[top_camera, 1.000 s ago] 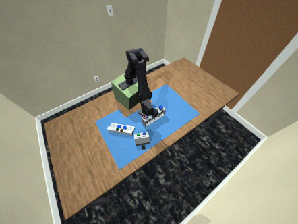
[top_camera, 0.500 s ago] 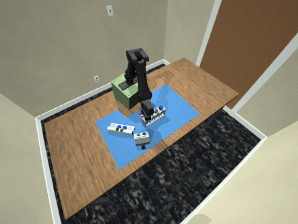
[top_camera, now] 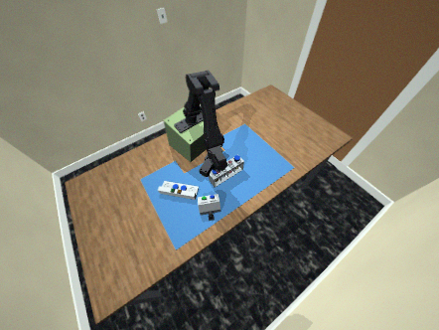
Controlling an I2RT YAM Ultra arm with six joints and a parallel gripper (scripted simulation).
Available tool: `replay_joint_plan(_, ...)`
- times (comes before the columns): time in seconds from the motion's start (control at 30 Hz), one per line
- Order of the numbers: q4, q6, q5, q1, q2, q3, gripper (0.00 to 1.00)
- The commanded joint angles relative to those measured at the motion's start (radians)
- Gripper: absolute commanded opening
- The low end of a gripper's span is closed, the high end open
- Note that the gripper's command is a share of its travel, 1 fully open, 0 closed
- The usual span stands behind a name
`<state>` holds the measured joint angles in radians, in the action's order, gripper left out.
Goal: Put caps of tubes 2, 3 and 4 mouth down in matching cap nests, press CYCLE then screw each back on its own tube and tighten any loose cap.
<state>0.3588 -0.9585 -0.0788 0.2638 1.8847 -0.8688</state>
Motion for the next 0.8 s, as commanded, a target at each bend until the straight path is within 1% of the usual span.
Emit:
replay_joint_plan(0.0, -0.002, -0.280, 0.001, 0.000, -0.007, -0.002, 0.49)
replay_joint_plan(0.03, -0.002, -0.294, 0.001, 0.000, -0.008, -0.002, 0.49)
replay_joint_plan(0.07, -0.002, -0.378, 0.001, 0.000, -0.008, -0.001, 0.49)
replay_joint_plan(0.1, -0.002, -0.378, 0.001, 0.000, -0.008, -0.001, 0.49)
replay_joint_plan(0.17, -0.002, -0.527, 0.001, 0.000, -0.008, -0.001, 0.49)
replay_joint_plan(0.2, -0.002, -0.545, 0.001, -0.001, -0.008, -0.001, 0.49)
replay_joint_plan(0.23, -0.003, -0.625, 0.001, -0.001, -0.008, -0.001, 0.49)
replay_joint_plan(0.5, -0.005, -0.625, 0.001, -0.001, -0.006, 0.000, 0.49)
replay_joint_plan(0.53, -0.005, -0.625, 0.001, -0.001, -0.006, 0.000, 0.00)
replay_joint_plan(0.77, -0.005, -0.625, 0.001, -0.001, -0.006, 0.000, 0.00)
